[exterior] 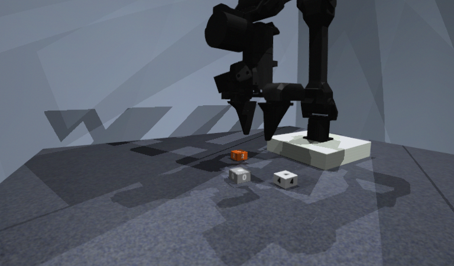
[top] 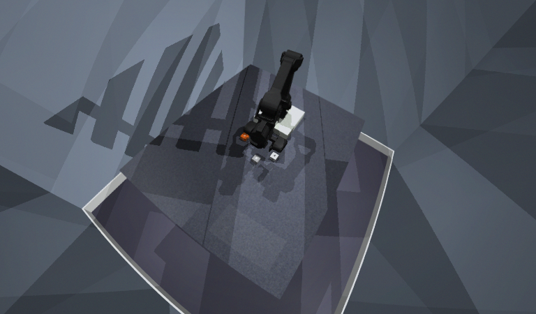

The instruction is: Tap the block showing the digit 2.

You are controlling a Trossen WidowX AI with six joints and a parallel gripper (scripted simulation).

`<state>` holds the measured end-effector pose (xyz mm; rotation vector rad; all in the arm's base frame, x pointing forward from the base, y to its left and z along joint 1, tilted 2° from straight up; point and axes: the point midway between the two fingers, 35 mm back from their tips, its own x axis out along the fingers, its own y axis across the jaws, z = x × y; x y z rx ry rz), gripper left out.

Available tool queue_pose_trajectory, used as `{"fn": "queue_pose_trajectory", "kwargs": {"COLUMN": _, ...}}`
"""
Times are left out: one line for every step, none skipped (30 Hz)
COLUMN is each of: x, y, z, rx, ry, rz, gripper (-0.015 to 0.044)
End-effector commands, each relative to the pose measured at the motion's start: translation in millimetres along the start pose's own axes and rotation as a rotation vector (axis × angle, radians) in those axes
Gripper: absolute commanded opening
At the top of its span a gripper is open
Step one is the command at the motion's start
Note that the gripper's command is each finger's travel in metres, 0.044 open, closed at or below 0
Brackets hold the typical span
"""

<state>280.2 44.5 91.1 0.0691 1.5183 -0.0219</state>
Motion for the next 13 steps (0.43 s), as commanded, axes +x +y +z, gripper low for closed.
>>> {"fn": "queue_pose_trajectory", "kwargs": {"x": -17, "y": 62, "z": -6, "rx": 0.000, "ry": 0.006, "rz": 0.001, "gripper": 0.0400}}
{"fn": "queue_pose_trajectory", "kwargs": {"x": -21, "y": 77, "z": -10, "rx": 0.000, "ry": 0.006, "rz": 0.002, "gripper": 0.0400}}
{"fn": "queue_pose_trajectory", "kwargs": {"x": -26, "y": 91, "z": -14, "rx": 0.000, "ry": 0.006, "rz": 0.004, "gripper": 0.0400}}
{"fn": "queue_pose_trajectory", "kwargs": {"x": -30, "y": 105, "z": -19, "rx": 0.000, "ry": 0.006, "rz": 0.006, "gripper": 0.0400}}
{"fn": "queue_pose_trajectory", "kwargs": {"x": -34, "y": 119, "z": -25, "rx": 0.001, "ry": 0.007, "rz": 0.008, "gripper": 0.0400}}
{"fn": "queue_pose_trajectory", "kwargs": {"x": -38, "y": 130, "z": -31, "rx": 0.001, "ry": 0.007, "rz": 0.010, "gripper": 0.0400}}
{"fn": "queue_pose_trajectory", "kwargs": {"x": -40, "y": 137, "z": -34, "rx": 0.001, "ry": 0.008, "rz": 0.010, "gripper": 0.0400}}
{"fn": "queue_pose_trajectory", "kwargs": {"x": -41, "y": 139, "z": -36, "rx": 0.001, "ry": 0.008, "rz": 0.011, "gripper": 0.0400}}
{"fn": "queue_pose_trajectory", "kwargs": {"x": -41, "y": 139, "z": -36, "rx": 0.001, "ry": 0.008, "rz": 0.011, "gripper": 0.0400}}
{"fn": "queue_pose_trajectory", "kwargs": {"x": -41, "y": 139, "z": -36, "rx": 0.001, "ry": 0.008, "rz": 0.011, "gripper": 0.0400}}
{"fn": "queue_pose_trajectory", "kwargs": {"x": -41, "y": 139, "z": -36, "rx": 0.001, "ry": 0.008, "rz": 0.011, "gripper": 0.0400}}
{"fn": "queue_pose_trajectory", "kwargs": {"x": -41, "y": 139, "z": -36, "rx": 0.001, "ry": 0.008, "rz": 0.011, "gripper": 0.0400}}
{"fn": "queue_pose_trajectory", "kwargs": {"x": -41, "y": 139, "z": -36, "rx": 0.001, "ry": 0.008, "rz": 0.011, "gripper": 0.0400}}
